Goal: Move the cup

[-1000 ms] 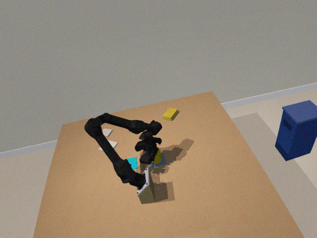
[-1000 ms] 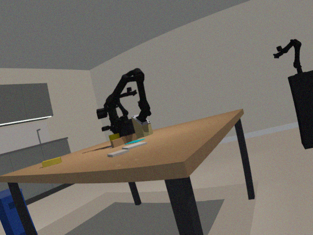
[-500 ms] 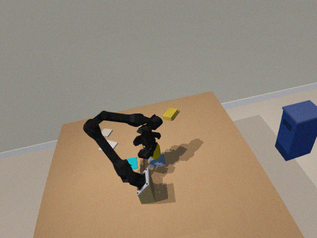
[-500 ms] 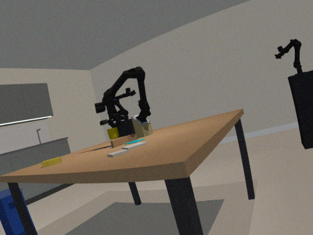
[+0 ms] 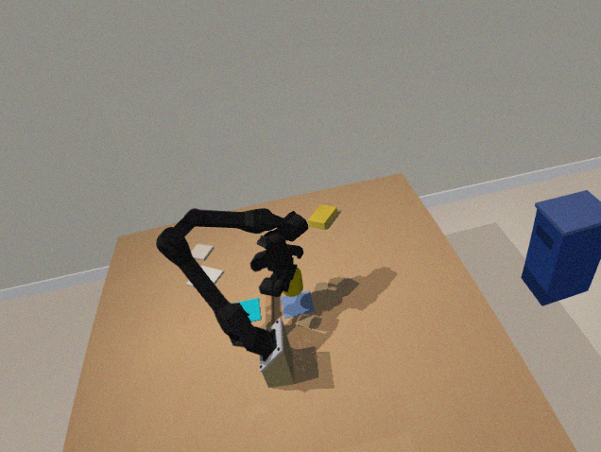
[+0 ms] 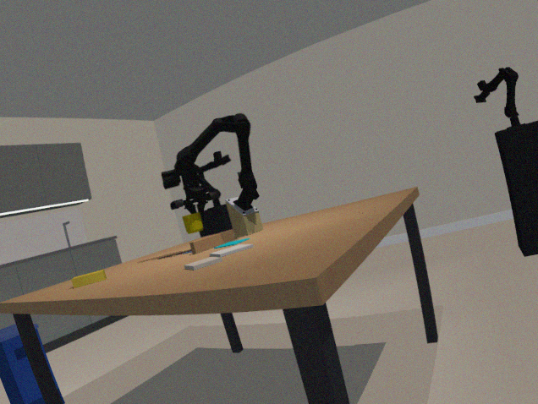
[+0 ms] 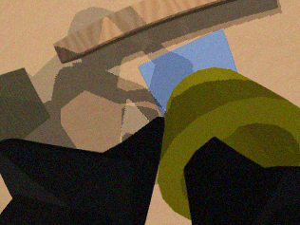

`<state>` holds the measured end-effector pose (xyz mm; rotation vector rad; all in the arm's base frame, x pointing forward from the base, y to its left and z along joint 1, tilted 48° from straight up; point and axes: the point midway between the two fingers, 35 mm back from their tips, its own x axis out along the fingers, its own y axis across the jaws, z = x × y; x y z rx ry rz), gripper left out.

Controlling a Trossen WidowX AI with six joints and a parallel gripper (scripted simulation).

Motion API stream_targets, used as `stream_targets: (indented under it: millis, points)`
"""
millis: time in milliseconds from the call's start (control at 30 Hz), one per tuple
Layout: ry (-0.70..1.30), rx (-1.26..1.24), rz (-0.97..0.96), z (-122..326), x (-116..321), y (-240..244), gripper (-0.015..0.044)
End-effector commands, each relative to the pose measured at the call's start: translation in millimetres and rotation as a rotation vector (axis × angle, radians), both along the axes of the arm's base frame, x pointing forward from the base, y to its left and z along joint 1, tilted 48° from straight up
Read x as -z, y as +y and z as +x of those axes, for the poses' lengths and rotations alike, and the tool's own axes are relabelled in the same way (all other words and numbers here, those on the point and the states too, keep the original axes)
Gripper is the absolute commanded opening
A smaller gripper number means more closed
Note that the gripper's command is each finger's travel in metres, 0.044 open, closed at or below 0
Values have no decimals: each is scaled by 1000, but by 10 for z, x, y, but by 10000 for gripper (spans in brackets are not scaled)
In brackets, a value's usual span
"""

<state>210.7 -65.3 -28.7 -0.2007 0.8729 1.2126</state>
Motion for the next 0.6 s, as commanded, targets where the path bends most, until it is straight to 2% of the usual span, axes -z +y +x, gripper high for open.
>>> stream_targets:
  millis: [0, 567]
  points:
    - [0, 1, 0, -1, 4, 3, 0]
    - [0, -2, -1, 15, -104, 89, 0]
